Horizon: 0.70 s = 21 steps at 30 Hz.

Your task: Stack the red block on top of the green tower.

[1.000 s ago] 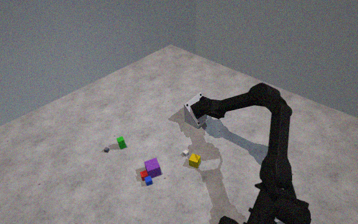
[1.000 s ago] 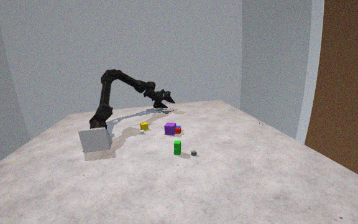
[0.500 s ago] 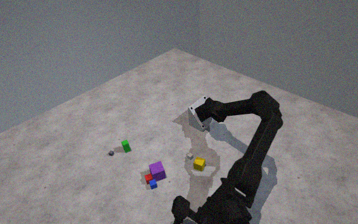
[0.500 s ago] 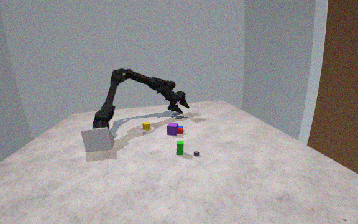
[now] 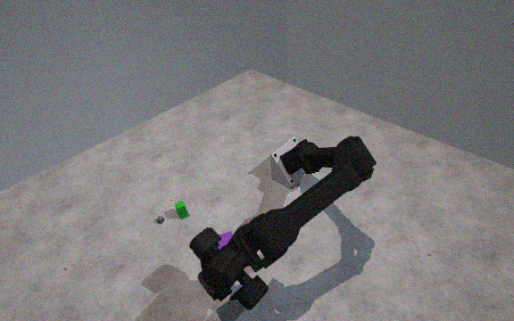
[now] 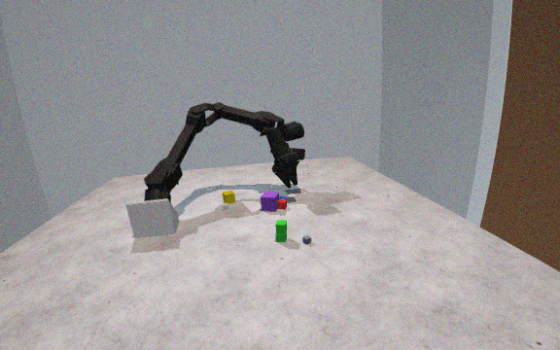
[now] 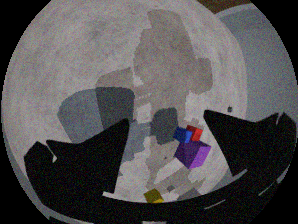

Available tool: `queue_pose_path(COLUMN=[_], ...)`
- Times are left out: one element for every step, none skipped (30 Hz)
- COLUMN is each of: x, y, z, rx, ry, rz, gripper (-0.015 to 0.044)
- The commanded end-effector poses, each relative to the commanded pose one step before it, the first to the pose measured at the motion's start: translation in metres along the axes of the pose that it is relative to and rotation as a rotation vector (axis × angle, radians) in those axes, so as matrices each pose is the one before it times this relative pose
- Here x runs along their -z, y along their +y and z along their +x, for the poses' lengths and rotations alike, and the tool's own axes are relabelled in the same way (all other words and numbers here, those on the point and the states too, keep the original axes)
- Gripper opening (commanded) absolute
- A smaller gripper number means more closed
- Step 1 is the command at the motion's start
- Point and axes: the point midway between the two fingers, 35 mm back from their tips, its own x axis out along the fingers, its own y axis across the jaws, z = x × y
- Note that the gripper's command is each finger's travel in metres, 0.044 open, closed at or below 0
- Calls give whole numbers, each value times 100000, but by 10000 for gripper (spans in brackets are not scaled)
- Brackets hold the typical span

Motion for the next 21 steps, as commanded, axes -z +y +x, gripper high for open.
queue_pose_path(x=[1452,309,288,267,246,184,164,142,121,100,79,47,21,6,0,-108,-68,0,-1,-8,-14], y=[-3108,-760,-738,-715,-691,-641,-621,-596,-571,-545,-517,-395,-227,-74,0,-30,-19,0,2,1,3], z=[158,-17,-48,-79,-110,-141,-174,-205,-237,-268,-299,-263,-168,-58,0,-2,-1,0,124,122,259], rx=[-6809,-2011,-2135,-2258,-2379,-2507,-2634,-2745,-2854,-2960,-3055,-2522,-1543,-519,0,1,1,0,-5,2,3], ry=[10084,2391,2275,2158,2039,1907,1799,1680,1561,1442,1320,974,549,177,0,-5,-3,0,1,-5,-9], rz=[11399,3158,3217,3270,3317,3350,3405,3436,3463,3484,3491,2807,1687,563,0,-4,-3,0,-2,0,-1], gripper=[440,440,440,440,440,440,440,440,440,440,440,440,440,440,440,440,440,440,440,440,440])
